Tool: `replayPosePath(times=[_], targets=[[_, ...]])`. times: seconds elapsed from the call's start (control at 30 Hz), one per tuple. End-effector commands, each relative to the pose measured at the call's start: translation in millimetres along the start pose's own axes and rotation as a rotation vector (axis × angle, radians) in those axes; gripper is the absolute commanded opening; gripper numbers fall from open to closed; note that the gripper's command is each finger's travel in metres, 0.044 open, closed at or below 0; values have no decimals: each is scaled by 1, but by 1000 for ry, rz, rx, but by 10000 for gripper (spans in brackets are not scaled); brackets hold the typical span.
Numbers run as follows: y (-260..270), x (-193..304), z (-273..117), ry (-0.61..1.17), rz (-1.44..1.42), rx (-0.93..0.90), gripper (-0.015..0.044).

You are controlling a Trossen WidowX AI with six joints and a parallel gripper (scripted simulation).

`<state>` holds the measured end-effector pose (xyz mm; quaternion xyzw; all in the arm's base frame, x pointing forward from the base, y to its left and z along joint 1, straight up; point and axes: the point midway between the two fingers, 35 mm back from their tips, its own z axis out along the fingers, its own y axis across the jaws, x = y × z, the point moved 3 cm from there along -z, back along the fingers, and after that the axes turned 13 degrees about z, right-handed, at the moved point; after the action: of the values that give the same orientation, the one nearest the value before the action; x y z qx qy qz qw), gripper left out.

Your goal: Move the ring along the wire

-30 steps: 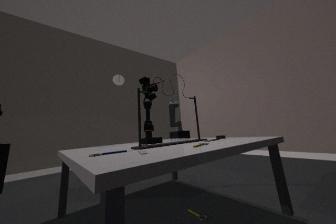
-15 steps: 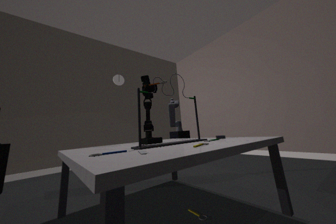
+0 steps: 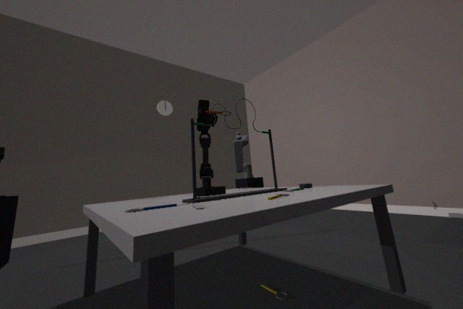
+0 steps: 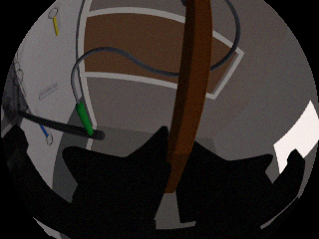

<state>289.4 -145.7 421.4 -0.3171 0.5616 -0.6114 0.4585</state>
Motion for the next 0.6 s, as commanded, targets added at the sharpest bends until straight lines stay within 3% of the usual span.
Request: replayPosePath(times=[0.0, 0.57], targets=[[-1, -1, 0, -16, -58, 26, -150], [-1, 2, 2, -48, -211, 113, -150]])
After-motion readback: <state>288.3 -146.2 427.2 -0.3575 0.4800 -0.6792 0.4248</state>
